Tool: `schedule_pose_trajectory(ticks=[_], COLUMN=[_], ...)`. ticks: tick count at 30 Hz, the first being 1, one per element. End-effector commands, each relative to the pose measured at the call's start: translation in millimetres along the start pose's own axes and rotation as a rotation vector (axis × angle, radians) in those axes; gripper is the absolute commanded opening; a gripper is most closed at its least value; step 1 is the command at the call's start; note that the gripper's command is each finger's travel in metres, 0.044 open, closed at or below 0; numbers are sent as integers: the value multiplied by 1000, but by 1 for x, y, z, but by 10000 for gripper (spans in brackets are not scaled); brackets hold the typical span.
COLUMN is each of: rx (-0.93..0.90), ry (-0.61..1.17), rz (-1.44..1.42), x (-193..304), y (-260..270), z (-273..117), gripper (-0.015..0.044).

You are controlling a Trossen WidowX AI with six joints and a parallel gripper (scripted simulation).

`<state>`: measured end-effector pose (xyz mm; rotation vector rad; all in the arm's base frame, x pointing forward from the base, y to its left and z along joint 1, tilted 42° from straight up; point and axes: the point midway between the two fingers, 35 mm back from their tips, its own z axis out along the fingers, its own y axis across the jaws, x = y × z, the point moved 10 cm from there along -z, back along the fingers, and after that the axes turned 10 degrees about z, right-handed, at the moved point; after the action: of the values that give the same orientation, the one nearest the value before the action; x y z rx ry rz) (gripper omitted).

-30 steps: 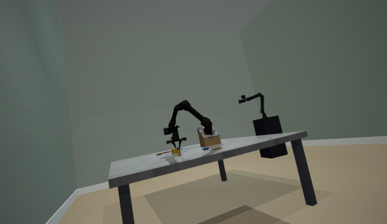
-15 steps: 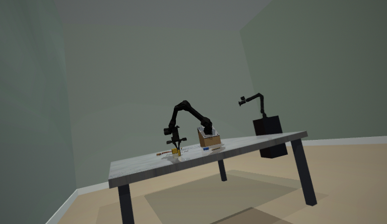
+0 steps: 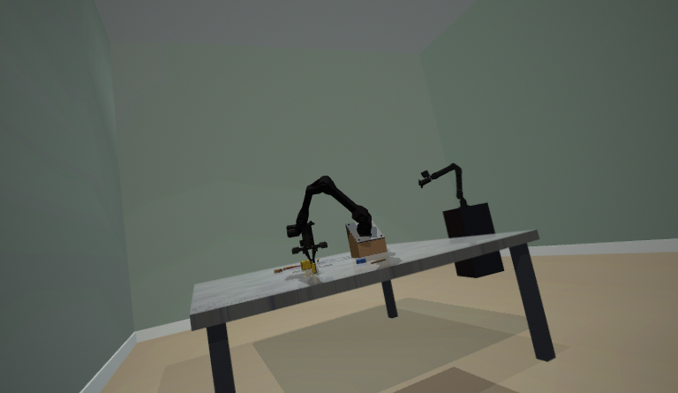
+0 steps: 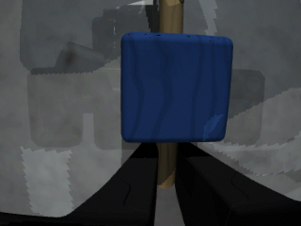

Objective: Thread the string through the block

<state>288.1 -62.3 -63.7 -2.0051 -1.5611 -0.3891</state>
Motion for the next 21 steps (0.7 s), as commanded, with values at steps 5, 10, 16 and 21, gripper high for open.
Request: schedule_pose_trajectory(ticks=[5, 10, 16, 21], rx=[-1, 1, 3, 5], ry=[-9, -9, -9, -9], rz=[3, 2, 2, 2], x=[4, 11, 17, 23], y=[-1, -1, -2, -3], z=[-1, -2, -3, -3], gripper=[0, 0, 0, 0])
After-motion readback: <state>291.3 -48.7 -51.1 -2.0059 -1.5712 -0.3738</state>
